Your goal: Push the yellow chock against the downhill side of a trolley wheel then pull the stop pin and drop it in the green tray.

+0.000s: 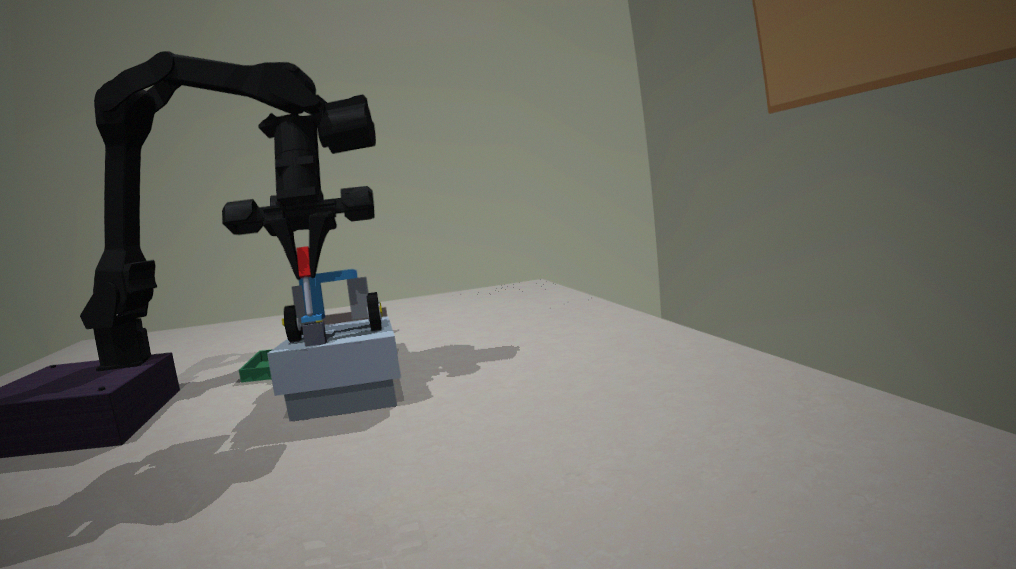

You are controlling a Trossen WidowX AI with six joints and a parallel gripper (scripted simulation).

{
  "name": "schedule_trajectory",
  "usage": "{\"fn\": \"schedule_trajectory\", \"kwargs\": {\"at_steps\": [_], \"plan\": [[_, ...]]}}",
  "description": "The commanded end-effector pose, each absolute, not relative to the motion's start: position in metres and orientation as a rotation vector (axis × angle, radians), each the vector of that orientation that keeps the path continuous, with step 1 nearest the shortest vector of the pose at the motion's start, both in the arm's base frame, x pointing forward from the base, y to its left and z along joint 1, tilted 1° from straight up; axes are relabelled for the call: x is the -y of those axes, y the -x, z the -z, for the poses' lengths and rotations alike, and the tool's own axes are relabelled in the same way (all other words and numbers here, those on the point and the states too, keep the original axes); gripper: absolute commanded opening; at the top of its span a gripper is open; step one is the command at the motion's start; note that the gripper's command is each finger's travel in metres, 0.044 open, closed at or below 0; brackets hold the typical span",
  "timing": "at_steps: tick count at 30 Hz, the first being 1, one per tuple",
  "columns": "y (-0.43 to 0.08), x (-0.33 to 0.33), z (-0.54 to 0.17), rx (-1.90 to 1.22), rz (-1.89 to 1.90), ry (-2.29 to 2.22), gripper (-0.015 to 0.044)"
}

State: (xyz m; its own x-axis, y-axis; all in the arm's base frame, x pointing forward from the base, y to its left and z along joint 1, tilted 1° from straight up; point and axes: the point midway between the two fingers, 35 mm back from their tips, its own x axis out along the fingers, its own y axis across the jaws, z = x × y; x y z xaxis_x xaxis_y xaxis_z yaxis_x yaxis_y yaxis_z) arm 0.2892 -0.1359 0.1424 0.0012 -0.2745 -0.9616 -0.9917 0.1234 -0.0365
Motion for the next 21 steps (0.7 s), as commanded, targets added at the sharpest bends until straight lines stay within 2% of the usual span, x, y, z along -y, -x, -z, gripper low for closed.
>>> {"fn": "schedule_trajectory", "kwargs": {"at_steps": [1,21], "plan": [[-0.29,0.137,-0.147,-1.454,-0.944,1.32,0.0],[-0.288,0.159,-0.156,-1.456,-0.943,1.322,0.0]]}}
